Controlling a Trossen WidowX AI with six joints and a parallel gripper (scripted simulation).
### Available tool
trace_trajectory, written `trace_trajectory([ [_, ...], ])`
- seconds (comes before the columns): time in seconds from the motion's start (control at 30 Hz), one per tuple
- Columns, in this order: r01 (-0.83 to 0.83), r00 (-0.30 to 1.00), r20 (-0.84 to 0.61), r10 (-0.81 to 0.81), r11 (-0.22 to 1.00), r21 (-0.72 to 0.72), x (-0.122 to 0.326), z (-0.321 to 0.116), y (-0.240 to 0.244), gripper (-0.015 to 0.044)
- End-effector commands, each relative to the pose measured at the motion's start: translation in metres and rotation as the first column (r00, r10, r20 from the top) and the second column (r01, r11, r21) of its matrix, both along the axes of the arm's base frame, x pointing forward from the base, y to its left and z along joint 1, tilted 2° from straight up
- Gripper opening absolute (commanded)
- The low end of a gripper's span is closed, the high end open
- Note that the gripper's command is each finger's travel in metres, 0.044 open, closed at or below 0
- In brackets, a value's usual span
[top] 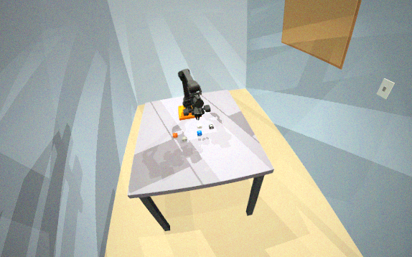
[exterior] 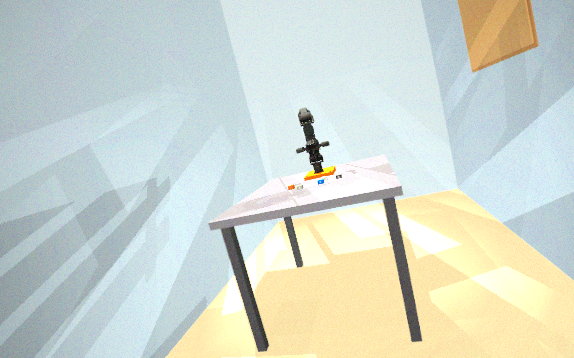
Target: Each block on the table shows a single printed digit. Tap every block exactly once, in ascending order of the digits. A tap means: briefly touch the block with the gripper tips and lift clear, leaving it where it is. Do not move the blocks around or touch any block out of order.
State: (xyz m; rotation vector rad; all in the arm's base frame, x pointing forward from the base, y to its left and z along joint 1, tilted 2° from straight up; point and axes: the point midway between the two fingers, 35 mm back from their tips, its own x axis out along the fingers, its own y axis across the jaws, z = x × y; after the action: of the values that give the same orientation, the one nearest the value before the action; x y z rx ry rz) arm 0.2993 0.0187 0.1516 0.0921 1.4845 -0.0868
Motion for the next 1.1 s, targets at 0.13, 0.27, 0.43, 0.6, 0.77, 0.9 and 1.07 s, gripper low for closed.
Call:
trace_trajectory([
  [0.13,0.002,1.0,-0.021,-0.002,1.0,0.001,-0.018,0.001,0.062,0.002],
  [0.27,0.002,1.0,-0.022,-0.002,1.0,0.004,-0.038,0.0,0.106,0.002],
  [0.43,0.002,1.0,-0.022,-0.002,1.0,0.005,-0.039,0.0,0.108,0.002],
  [0.6,0.002,1.0,-0.022,-0.002,1.0,0.005,-0.033,-0.048,0.109,0.002],
  [0.77,0.002,1.0,-0.022,-0.002,1.0,0.004,-0.034,-0.081,0.108,0.002],
  [0.9,0.002,1.0,-0.022,-0.002,1.0,0.004,-0.034,-0.083,0.108,0.002],
  [1.07,0.002,1.0,-0.022,-0.002,1.0,0.004,-0.033,-0.091,0.108,0.002],
])
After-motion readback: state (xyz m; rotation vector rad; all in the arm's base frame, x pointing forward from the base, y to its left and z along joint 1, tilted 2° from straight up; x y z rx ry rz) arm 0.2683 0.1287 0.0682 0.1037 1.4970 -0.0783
